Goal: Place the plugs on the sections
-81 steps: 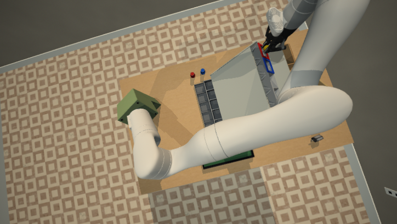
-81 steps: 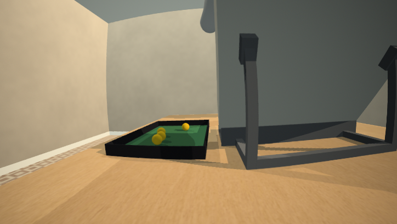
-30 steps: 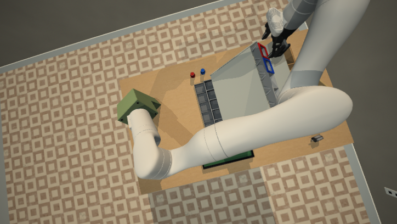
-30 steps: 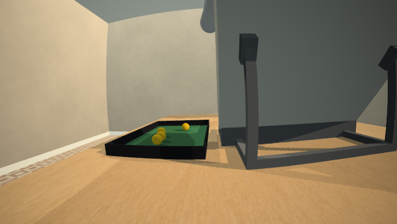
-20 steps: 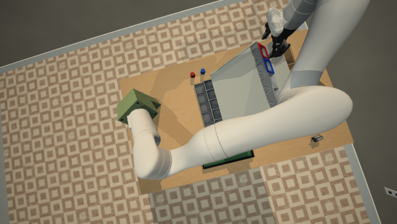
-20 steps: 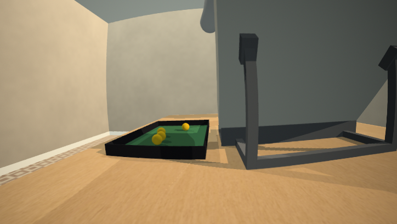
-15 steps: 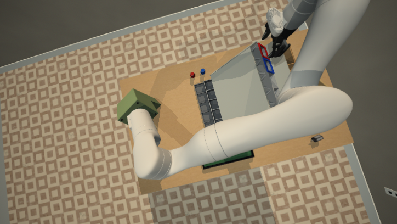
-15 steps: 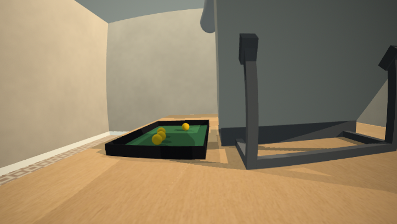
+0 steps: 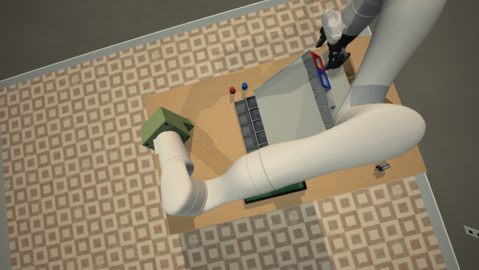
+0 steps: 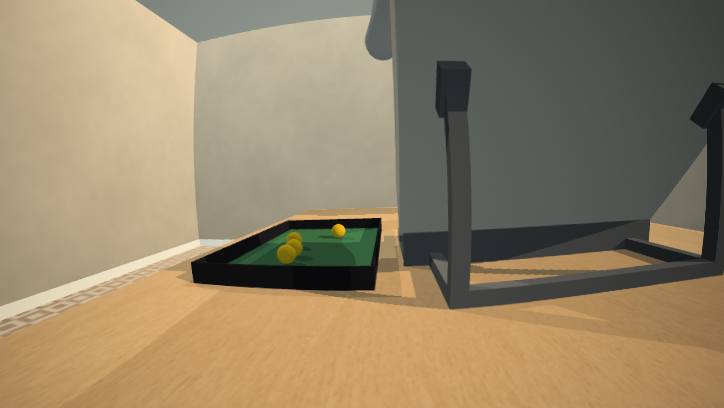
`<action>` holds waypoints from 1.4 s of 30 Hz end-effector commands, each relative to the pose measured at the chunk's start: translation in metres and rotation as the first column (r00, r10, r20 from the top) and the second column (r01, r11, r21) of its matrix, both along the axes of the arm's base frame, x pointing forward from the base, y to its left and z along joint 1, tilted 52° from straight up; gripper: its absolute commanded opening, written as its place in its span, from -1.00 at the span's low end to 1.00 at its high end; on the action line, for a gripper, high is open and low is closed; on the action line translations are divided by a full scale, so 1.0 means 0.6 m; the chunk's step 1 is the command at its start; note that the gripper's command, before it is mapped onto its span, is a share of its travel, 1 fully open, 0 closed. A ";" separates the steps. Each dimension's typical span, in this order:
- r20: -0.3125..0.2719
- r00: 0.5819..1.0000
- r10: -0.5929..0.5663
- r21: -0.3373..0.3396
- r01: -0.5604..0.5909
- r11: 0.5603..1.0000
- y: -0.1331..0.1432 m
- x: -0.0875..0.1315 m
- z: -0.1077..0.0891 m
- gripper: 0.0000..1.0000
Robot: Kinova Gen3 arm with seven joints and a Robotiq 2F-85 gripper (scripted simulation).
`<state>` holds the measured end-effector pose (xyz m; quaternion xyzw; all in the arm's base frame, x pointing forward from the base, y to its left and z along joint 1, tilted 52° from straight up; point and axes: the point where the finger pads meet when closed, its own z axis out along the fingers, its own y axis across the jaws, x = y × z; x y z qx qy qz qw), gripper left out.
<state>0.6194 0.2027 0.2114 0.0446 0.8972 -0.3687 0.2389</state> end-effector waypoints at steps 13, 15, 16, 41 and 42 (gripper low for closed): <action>0.001 1.000 0.002 0.001 -0.002 1.000 0.002 0.000 0.001 1.00; 0.001 1.000 0.002 0.001 -0.002 1.000 0.002 0.000 0.001 1.00; 0.001 1.000 0.002 0.001 -0.002 1.000 0.002 0.000 0.001 1.00; 0.001 1.000 0.002 0.001 -0.002 1.000 0.037 -0.017 0.033 1.00; 0.001 1.000 0.002 0.001 -0.002 1.000 0.037 -0.017 0.033 1.00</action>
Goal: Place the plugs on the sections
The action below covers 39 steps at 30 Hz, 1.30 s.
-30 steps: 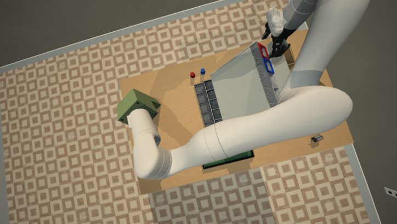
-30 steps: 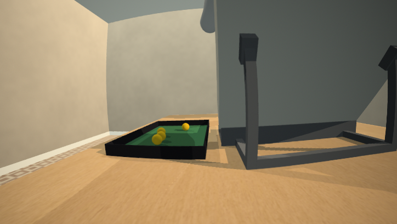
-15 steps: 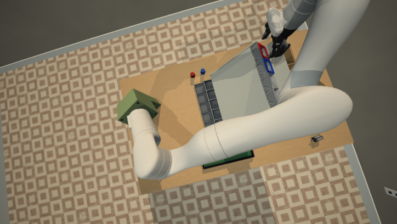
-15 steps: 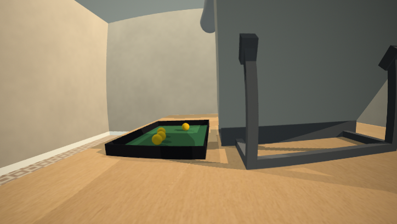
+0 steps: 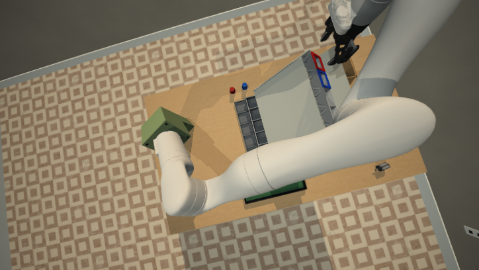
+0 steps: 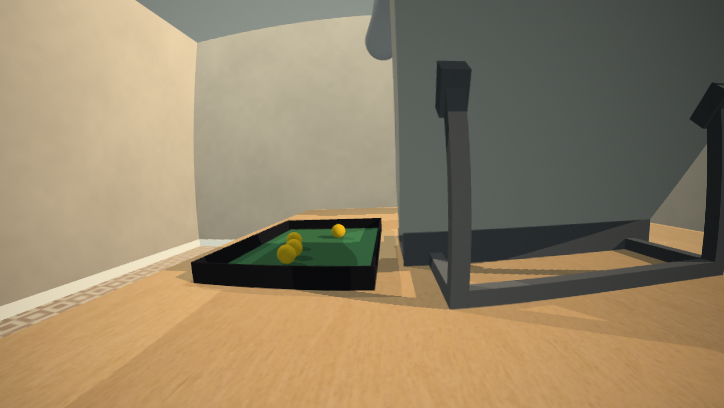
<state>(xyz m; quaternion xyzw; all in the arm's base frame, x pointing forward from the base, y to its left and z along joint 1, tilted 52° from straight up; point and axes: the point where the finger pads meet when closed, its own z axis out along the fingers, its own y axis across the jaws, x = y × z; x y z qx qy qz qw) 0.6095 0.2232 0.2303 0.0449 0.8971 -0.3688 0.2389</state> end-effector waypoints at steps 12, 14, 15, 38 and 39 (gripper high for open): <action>0.001 1.000 0.002 0.001 -0.002 1.000 -0.013 -0.140 -0.064 1.00; 0.001 1.000 0.002 0.001 -0.002 1.000 -0.016 -0.169 -0.078 1.00; 0.001 1.000 0.002 0.001 -0.002 1.000 -0.018 -0.185 -0.086 1.00; -0.026 0.999 -0.027 -0.027 0.026 0.999 -0.026 -0.255 -0.119 1.00; -0.026 0.999 -0.027 -0.027 0.026 0.999 -0.026 -0.255 -0.119 1.00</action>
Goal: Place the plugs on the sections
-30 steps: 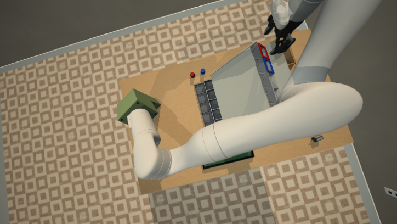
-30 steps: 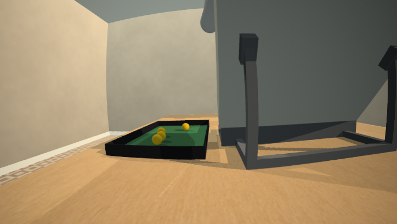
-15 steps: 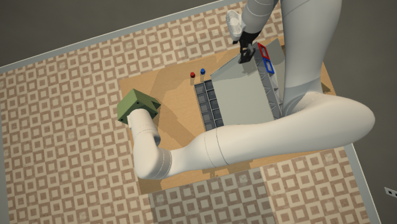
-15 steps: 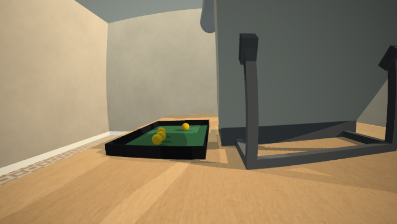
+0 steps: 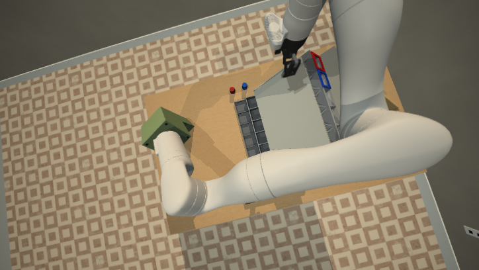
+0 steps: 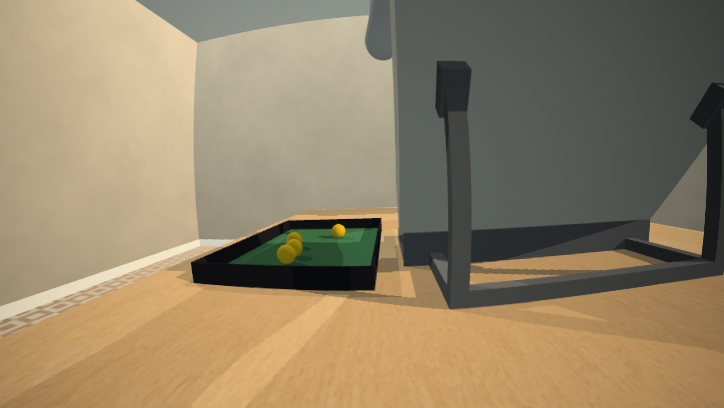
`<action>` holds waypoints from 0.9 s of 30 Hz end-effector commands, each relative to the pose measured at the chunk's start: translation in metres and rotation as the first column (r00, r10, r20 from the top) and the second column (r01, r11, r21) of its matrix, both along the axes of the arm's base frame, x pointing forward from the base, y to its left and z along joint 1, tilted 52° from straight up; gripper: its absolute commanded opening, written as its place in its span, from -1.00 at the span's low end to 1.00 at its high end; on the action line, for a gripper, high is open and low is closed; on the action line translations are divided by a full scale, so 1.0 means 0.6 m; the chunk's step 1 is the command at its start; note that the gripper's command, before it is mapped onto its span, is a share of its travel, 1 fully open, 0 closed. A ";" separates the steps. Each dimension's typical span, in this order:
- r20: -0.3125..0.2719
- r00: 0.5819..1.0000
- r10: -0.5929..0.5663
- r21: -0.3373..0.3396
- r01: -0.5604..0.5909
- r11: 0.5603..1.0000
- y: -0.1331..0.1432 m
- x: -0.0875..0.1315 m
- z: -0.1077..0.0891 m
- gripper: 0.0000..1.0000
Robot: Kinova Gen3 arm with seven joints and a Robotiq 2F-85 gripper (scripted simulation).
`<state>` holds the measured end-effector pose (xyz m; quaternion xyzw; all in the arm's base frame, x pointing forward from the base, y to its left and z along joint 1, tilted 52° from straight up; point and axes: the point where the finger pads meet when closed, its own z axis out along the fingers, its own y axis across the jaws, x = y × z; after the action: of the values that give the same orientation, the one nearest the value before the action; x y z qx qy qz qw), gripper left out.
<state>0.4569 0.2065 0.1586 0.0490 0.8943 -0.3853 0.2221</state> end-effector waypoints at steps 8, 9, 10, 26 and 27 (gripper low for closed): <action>0.001 1.000 0.002 0.001 -0.002 1.000 -0.141 -0.097 -0.005 1.00; 0.001 1.000 0.002 0.001 -0.002 1.000 -0.157 -0.107 -0.005 1.00; 0.001 1.000 0.002 0.001 -0.002 1.000 -0.173 -0.119 -0.006 1.00; -0.014 1.000 -0.018 -0.021 0.018 1.000 -0.295 -0.204 -0.011 1.00; -0.014 1.000 -0.018 -0.021 0.018 1.000 -0.295 -0.204 -0.011 1.00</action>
<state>0.3352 0.0308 0.1514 0.0520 0.8910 -0.3990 0.2105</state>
